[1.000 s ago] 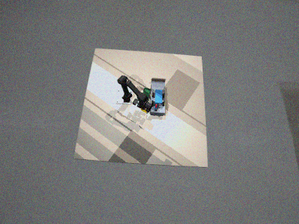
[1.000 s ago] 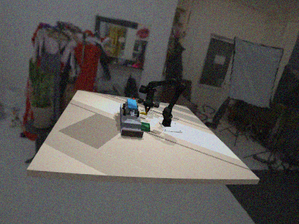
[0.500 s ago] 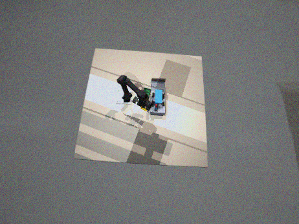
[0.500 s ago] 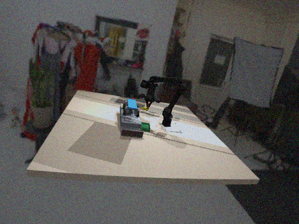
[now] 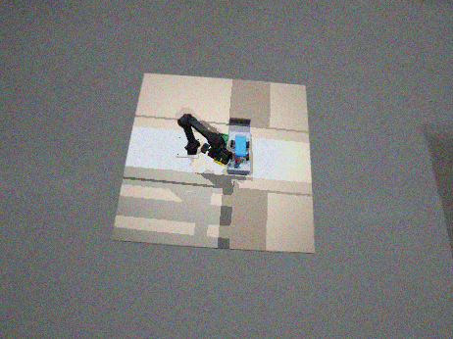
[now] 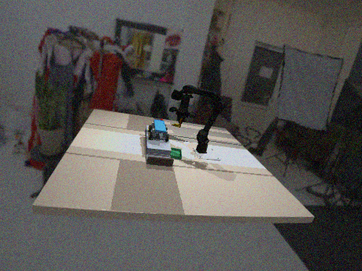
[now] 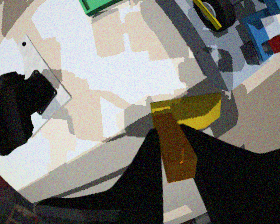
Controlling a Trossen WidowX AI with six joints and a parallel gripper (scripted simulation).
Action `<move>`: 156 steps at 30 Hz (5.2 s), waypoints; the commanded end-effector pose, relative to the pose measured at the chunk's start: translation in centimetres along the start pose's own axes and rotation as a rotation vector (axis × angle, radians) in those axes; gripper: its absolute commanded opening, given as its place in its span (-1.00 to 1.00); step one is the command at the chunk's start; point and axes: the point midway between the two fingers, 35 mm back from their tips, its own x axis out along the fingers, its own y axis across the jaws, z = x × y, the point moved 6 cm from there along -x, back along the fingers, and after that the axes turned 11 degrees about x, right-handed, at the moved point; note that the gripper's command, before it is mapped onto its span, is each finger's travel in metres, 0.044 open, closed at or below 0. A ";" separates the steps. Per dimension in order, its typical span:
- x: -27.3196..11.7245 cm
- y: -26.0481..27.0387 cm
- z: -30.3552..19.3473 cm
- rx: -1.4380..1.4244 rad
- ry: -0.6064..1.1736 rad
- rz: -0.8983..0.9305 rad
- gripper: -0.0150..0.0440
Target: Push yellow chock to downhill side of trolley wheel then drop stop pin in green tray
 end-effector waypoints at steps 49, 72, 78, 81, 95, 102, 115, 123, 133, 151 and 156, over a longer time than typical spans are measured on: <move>-2.1 -0.1 0.1 1.116 -0.010 -0.011 -0.49; -1.6 1.6 6.0 1.123 -0.008 0.006 -0.49; -1.5 2.2 7.7 1.126 -0.009 0.010 -0.49; -1.5 2.5 8.5 1.127 -0.009 0.011 -0.49; -1.2 4.2 12.5 1.128 -0.012 0.016 -0.49; -1.1 5.2 14.6 1.128 -0.014 0.019 -0.49; -0.8 7.1 19.0 1.128 -0.017 0.024 -0.49; -0.6 8.3 22.0 1.128 -0.019 0.027 -0.49; -0.6 9.3 24.8 1.129 -0.005 -0.005 -0.49; -0.1 7.8 27.3 1.129 0.022 -0.087 -0.49; 0.1 7.6 27.5 1.129 0.022 -0.087 -0.49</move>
